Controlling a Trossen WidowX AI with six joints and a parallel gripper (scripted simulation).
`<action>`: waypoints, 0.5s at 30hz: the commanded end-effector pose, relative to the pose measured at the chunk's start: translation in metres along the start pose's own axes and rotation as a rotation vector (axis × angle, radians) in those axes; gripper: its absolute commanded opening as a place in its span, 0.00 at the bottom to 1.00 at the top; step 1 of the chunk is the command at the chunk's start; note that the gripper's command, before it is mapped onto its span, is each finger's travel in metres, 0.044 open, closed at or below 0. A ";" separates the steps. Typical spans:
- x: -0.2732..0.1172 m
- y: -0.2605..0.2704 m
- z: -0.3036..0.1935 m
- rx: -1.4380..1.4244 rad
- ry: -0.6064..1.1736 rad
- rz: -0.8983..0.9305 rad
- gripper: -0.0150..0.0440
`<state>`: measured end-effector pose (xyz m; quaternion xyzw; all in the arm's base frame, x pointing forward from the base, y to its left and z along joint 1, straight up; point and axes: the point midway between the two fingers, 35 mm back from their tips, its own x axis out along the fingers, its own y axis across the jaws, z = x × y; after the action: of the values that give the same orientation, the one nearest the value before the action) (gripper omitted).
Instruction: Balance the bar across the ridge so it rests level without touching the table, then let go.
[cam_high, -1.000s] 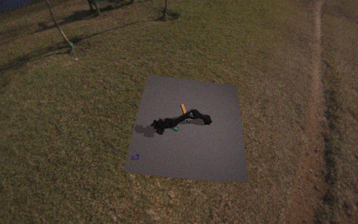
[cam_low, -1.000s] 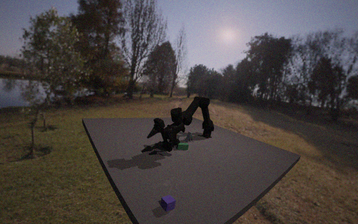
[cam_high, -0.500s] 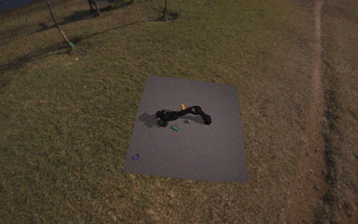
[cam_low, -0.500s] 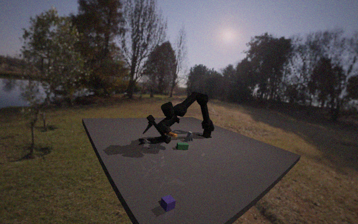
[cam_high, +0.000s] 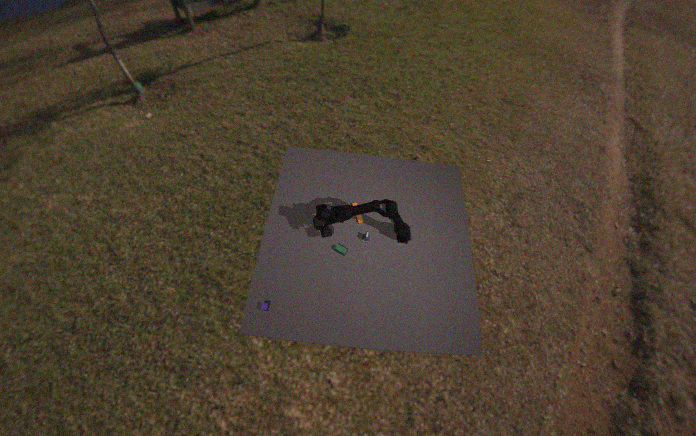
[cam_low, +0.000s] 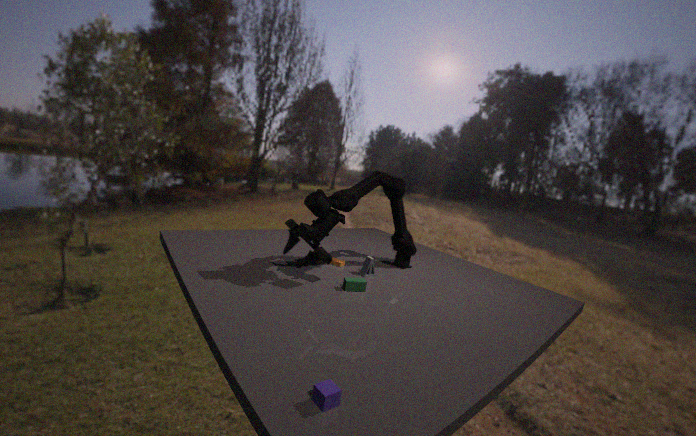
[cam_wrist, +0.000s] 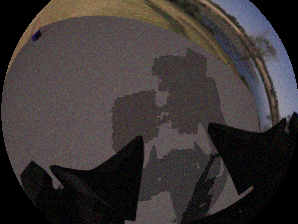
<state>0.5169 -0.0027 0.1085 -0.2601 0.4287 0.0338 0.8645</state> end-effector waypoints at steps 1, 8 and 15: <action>-0.009 -0.013 -0.024 0.154 0.064 0.020 0.79; -0.025 -0.027 -0.063 0.404 0.179 0.040 0.79; -0.044 -0.036 -0.102 0.658 0.300 0.044 0.79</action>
<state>0.4438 -0.0655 0.1060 -0.0163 0.5290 -0.0944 0.8432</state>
